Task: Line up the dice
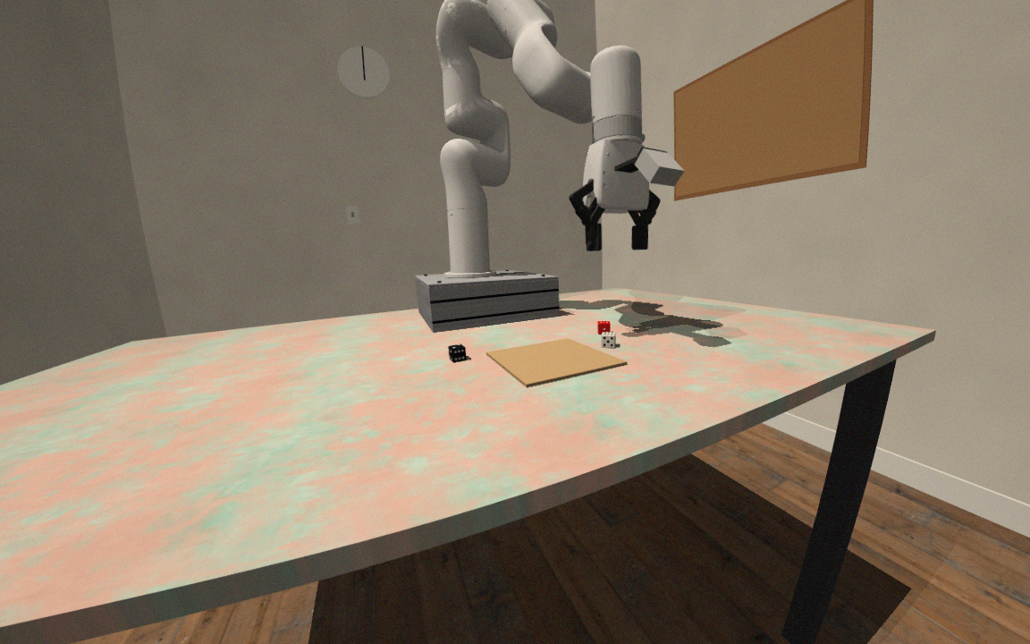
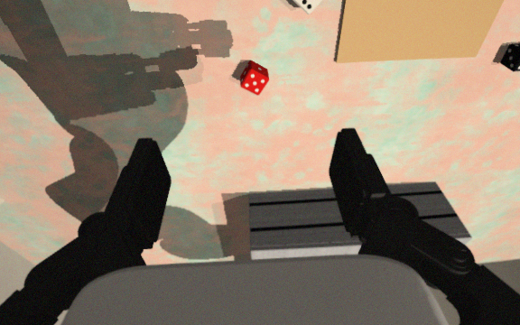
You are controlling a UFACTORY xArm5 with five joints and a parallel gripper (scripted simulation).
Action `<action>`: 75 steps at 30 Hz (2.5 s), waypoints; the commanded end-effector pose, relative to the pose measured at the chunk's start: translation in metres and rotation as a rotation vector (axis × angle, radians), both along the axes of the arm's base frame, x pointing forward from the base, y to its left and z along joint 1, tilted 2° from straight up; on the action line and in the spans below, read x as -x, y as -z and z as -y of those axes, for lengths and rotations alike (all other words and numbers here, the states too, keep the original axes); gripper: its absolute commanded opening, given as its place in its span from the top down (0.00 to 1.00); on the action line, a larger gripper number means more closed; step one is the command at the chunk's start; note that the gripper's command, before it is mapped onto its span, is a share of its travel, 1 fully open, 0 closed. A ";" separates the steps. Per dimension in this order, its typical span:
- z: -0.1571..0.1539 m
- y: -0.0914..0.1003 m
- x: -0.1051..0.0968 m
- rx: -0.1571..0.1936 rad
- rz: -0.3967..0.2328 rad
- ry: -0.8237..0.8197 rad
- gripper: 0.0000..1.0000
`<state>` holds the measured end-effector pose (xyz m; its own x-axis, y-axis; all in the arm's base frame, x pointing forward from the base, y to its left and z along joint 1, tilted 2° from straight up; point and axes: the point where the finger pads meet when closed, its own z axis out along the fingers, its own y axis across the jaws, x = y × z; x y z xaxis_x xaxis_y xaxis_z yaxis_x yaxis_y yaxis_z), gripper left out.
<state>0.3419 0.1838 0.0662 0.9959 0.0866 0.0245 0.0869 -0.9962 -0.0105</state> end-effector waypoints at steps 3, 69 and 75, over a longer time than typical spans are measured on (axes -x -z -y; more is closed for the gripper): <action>0.000 -0.008 0.000 -0.001 0.002 0.000 0.00; 0.268 0.006 -0.008 -0.015 -0.014 1.485 0.00; 0.268 0.007 -0.008 -0.014 -0.014 1.447 0.00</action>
